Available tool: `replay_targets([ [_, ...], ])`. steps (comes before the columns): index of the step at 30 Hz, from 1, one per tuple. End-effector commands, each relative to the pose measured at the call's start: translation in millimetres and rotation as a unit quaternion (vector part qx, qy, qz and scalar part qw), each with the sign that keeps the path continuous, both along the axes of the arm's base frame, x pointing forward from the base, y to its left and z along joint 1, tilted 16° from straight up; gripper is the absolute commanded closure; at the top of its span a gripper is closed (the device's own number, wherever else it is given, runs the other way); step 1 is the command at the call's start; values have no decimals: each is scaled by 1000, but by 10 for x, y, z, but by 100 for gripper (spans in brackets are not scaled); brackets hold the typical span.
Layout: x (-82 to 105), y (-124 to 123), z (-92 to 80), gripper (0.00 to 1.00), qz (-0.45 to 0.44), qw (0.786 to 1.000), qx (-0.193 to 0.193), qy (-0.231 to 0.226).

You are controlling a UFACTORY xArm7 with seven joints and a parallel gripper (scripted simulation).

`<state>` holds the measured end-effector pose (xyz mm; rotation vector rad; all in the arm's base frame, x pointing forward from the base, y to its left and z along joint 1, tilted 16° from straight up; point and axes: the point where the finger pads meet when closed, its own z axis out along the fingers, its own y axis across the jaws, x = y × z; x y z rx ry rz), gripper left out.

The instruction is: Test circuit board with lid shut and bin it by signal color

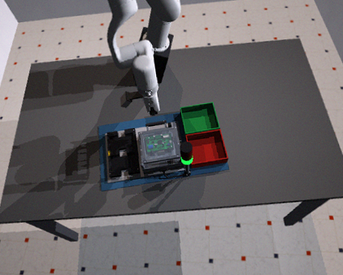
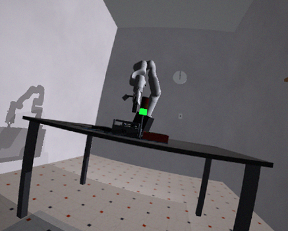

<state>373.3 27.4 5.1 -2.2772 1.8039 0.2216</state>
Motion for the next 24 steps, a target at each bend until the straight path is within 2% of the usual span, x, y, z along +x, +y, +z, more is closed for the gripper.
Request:
replay_targets([
  [1, 12, -5, 7, 100, 0, 1000, 0, -1],
  [24, 9, -32, 104, 100, 0, 1000, 0, -1],
])
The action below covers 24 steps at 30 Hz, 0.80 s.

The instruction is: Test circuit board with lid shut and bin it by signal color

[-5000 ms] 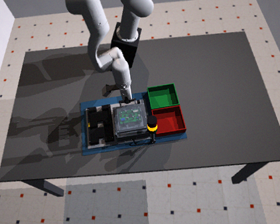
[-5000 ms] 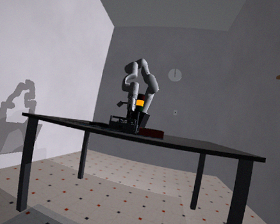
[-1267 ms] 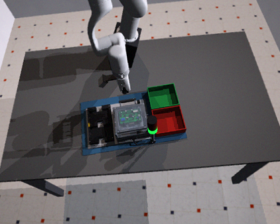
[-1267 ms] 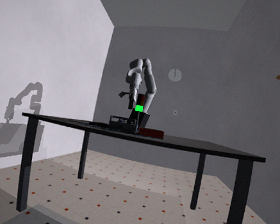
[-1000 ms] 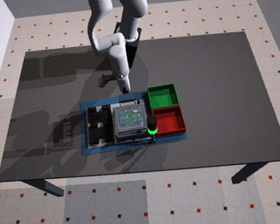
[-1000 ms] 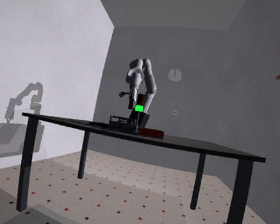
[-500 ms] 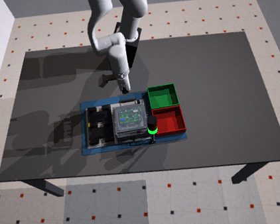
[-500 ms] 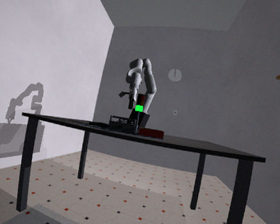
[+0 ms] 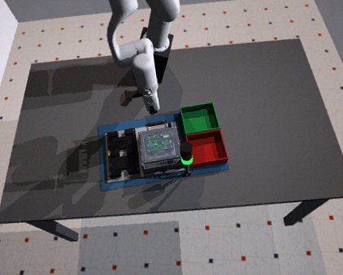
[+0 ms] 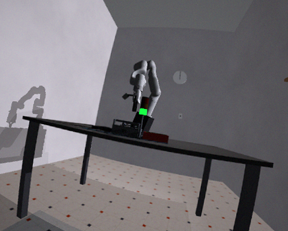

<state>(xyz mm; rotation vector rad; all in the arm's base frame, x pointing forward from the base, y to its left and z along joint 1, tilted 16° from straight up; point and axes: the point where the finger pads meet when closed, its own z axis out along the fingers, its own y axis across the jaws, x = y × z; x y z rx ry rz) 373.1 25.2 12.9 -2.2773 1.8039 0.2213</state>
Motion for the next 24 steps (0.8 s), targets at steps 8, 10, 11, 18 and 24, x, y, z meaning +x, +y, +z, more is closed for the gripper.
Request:
replay_targets([
  [8, 10, -13, 37, 100, 0, 1000, 0, -1],
  [10, 10, -13, 37, 100, 0, 1000, 0, -1],
  [11, 10, -13, 37, 100, -1, 1000, 0, -1],
  [18, 10, -13, 37, 100, -15, 1000, 0, 3],
  [24, 10, -13, 37, 100, -59, 998, 1, 15],
])
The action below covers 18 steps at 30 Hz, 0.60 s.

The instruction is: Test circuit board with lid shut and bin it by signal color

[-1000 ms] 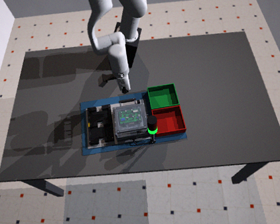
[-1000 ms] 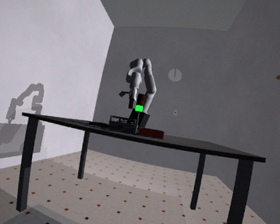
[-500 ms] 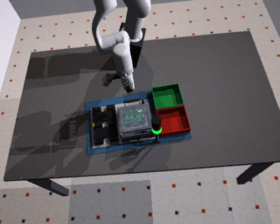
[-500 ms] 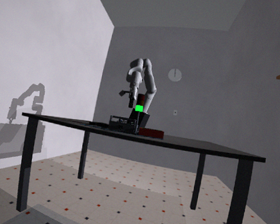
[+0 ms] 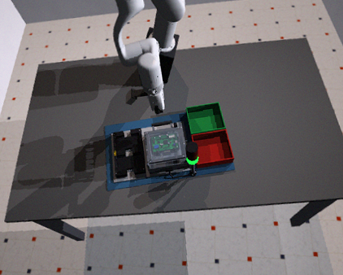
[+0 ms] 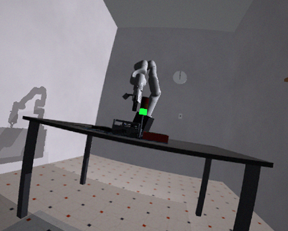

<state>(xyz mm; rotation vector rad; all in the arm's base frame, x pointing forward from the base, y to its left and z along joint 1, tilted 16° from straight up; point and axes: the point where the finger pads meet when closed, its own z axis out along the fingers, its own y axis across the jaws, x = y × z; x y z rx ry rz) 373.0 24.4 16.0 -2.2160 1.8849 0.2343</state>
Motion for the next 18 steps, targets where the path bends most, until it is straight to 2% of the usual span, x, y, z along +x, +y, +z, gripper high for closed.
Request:
replay_targets([
  [1, 12, -4, 7, 100, -36, 999, 0, 9],
  [3, 12, -4, 7, 100, -36, 999, 0, 9],
  [10, 12, -4, 7, 100, -136, 990, 3, 37],
  [18, 12, -4, 7, 100, -272, 959, 6, 75],
])
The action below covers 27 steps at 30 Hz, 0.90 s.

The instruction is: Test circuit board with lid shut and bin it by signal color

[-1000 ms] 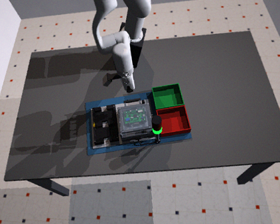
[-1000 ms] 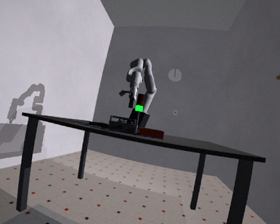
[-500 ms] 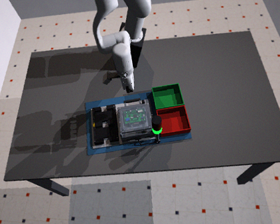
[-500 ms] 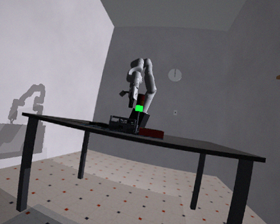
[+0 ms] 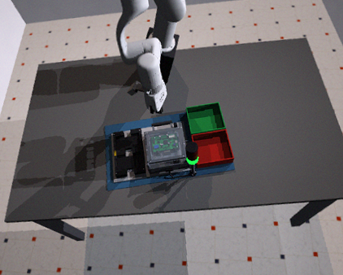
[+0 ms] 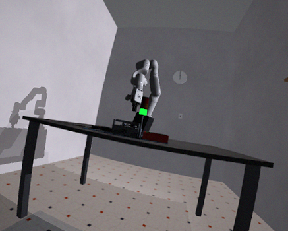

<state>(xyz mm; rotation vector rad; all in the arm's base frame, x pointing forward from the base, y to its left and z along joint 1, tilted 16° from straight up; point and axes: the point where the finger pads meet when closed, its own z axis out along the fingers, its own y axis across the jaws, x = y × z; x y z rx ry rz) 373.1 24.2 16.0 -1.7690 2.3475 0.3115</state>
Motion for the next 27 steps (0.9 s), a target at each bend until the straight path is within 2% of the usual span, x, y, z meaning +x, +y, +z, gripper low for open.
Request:
replay_targets([
  [1, 11, -3, 6, 100, -64, 998, -2, 16],
  [8, 11, -3, 6, 100, -176, 983, 0, 48],
  [17, 11, -3, 6, 100, -323, 942, 4, 90],
  [19, 11, -3, 6, 100, -323, 942, 4, 90],
  [27, 11, -3, 6, 100, -429, 895, 7, 120],
])
